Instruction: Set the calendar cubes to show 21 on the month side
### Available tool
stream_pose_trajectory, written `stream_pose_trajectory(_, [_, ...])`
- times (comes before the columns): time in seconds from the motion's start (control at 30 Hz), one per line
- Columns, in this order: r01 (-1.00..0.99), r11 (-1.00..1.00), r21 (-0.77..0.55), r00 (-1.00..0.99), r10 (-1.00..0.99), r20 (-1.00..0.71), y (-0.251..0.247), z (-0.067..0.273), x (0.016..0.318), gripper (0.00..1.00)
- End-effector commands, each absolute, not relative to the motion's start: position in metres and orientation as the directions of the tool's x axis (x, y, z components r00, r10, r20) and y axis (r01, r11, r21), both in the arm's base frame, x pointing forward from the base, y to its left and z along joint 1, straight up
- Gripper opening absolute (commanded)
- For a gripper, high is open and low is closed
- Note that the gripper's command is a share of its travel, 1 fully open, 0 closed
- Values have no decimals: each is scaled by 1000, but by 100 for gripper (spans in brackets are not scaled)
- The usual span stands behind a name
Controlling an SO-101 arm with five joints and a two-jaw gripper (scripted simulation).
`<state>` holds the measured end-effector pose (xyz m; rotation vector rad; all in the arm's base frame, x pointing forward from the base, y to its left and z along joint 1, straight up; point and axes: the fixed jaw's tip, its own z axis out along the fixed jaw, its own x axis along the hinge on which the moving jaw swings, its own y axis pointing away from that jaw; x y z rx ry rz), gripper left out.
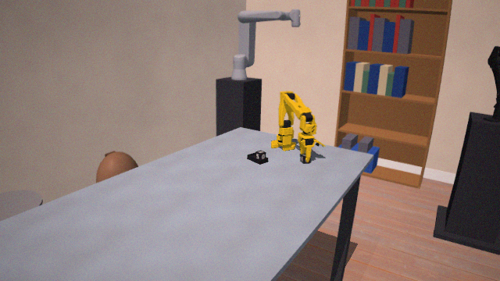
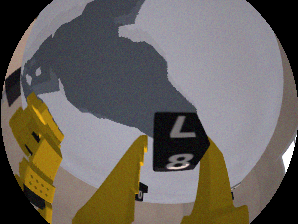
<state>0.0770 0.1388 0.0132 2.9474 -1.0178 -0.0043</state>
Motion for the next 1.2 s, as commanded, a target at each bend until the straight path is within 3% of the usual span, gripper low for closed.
stream_pose_trajectory(0.0, [-614,-789,-16,789,-614,-2,146,18,82,20])
stream_pose_trajectory(0.67, [-614,-789,-16,789,-614,-2,148,18,84,16])
stream_pose_trajectory(0.97, [-614,-789,-16,789,-614,-2,148,18,84,2])
stream_pose_trajectory(1.17, [-614,-789,-16,789,-614,-2,148,18,84,0])
